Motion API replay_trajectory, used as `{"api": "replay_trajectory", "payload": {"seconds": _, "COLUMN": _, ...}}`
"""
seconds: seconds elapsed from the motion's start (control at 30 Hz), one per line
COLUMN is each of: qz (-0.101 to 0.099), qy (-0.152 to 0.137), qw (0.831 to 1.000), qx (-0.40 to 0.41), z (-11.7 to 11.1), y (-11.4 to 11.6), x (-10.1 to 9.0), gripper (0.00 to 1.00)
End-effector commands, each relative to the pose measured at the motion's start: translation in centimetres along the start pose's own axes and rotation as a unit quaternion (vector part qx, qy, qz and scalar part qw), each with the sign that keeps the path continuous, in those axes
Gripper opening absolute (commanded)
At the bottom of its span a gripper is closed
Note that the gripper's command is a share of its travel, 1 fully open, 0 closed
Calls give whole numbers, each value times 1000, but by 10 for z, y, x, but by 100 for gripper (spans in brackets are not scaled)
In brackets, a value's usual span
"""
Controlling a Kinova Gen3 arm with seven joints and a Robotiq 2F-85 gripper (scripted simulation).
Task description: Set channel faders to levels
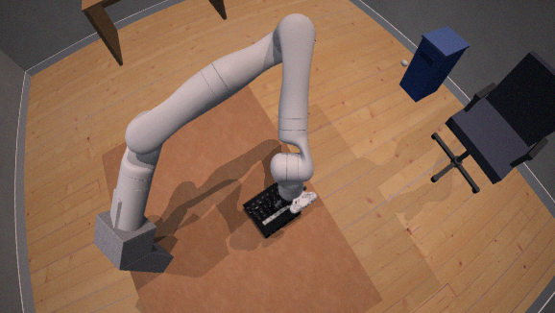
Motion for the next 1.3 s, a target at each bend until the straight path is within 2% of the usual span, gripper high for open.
{"api": "replay_trajectory", "payload": {"seconds": 0.0, "qz": -1, "qy": 1, "qw": 1000, "qx": 0, "z": 0, "y": 0, "x": -1, "gripper": 0}}
{"api": "replay_trajectory", "payload": {"seconds": 1.27, "qz": -1, "qy": 1, "qw": 1000, "qx": 0, "z": 14, "y": 0, "x": -1, "gripper": 0}}
Point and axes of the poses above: the point where the finger pads meet when closed, its own x axis out along the fingers, its own y axis across the jaws, z = x × y, the point moved 7 cm from there along -x, back along the fingers
